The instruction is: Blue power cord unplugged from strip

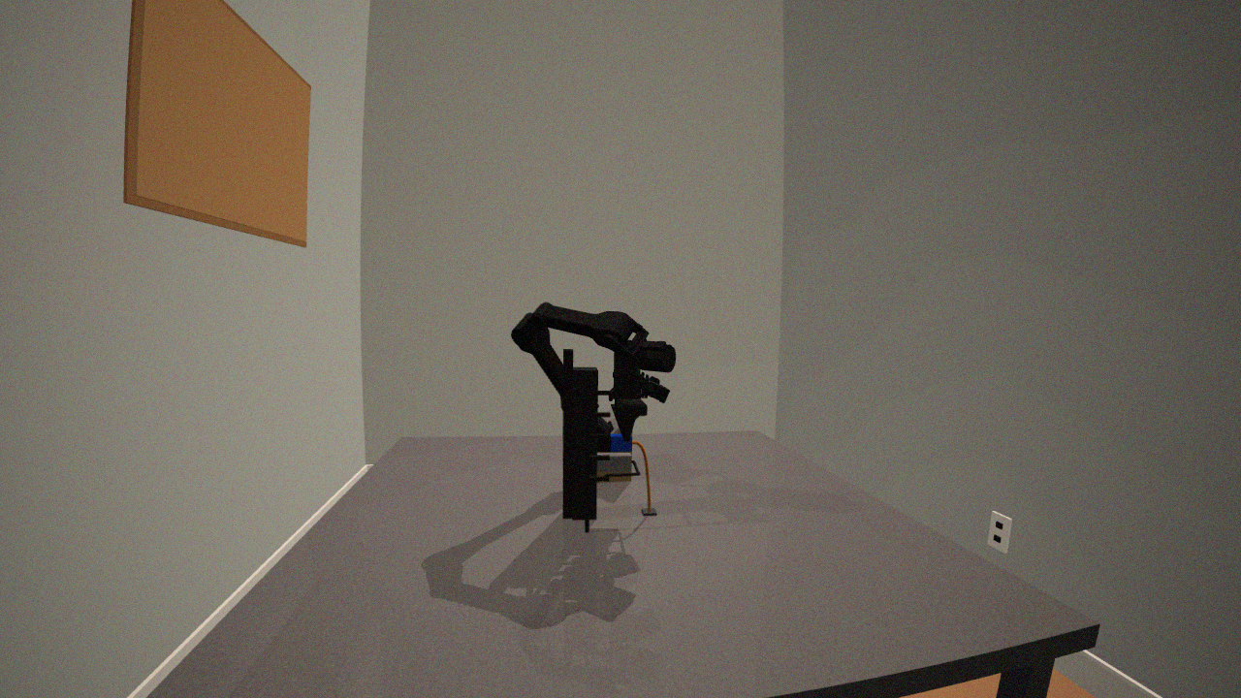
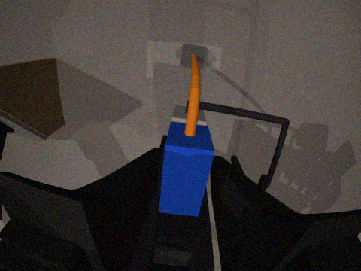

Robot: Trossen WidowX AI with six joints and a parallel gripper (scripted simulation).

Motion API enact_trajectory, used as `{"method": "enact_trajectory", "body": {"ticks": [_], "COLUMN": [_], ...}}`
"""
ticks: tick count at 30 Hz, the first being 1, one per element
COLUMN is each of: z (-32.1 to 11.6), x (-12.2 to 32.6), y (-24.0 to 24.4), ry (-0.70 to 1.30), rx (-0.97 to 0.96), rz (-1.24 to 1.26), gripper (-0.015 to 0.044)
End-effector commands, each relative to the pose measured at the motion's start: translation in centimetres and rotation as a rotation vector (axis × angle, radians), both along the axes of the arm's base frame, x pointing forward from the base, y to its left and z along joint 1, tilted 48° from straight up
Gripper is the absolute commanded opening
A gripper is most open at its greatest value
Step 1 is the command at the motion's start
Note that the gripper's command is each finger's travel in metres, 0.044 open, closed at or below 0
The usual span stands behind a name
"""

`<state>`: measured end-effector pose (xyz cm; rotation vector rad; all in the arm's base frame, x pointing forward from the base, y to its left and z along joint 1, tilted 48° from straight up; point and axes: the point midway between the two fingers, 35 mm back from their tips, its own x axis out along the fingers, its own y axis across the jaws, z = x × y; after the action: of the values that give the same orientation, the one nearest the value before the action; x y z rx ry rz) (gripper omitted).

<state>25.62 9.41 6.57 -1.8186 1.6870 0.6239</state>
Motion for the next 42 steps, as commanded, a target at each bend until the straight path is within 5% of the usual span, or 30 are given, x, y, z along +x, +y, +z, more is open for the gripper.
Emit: {"method": "enact_trajectory", "body": {"ticks": [1,10,42], "z": [0.0,0.0,-3.0], "x": [0.0,0.0,0.3], "y": [0.1,0.1,3.7], "ry": [-0.001,-0.001,0.0], "rx": [0.001,0.001,0.002], "rz": [0.001,0.001,0.006], "gripper": [0.0081,0.0002,0.0]}}
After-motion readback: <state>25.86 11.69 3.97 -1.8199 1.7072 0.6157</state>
